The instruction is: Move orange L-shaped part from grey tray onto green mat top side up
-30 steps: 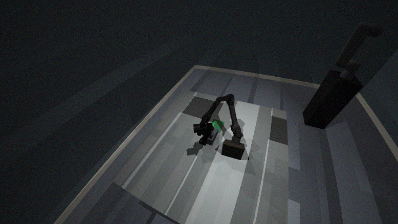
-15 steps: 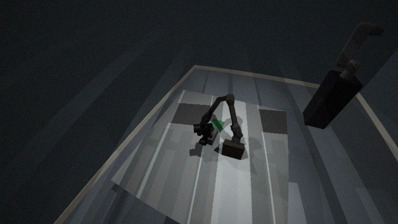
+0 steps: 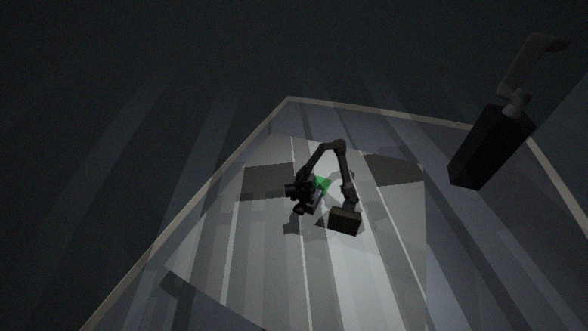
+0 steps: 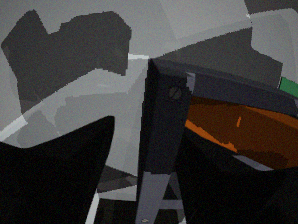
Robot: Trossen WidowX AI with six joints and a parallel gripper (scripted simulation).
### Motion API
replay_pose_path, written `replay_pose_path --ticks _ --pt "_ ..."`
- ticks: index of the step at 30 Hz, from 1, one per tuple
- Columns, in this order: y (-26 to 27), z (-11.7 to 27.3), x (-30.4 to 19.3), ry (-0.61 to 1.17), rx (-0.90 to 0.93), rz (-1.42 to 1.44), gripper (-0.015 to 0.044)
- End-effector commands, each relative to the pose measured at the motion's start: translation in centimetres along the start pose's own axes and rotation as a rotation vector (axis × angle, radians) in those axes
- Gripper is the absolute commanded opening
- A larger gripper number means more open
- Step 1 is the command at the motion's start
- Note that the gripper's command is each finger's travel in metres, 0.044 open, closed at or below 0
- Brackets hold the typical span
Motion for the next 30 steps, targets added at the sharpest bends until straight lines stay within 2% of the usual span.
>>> replay_pose_path --ticks 1,4,7,9,30 --pt "0.2 0.7 -0.1 0.014 -0.006 0.004 0.0180" --pt "0.1 3.5 0.2 0.015 -0.003 0.004 0.0180" --pt "-0.6 7.9 0.2 0.015 -0.004 0.005 0.0180" --pt "-0.9 9.2 0.0 0.016 -0.005 0.004 0.0180" --pt "-0.6 9.0 0.1 0.004 -0.003 0.012 0.0180"
Point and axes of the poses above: the point midway between the two fingers, 35 mm back from their tips, its own z axis back along the fingers, its own y axis across the jaws, x = y × z, the point moved 3 cm from there along z, back along the fingers, and after that the axes turned 6 degrees about -z, right-handed, at the moved point
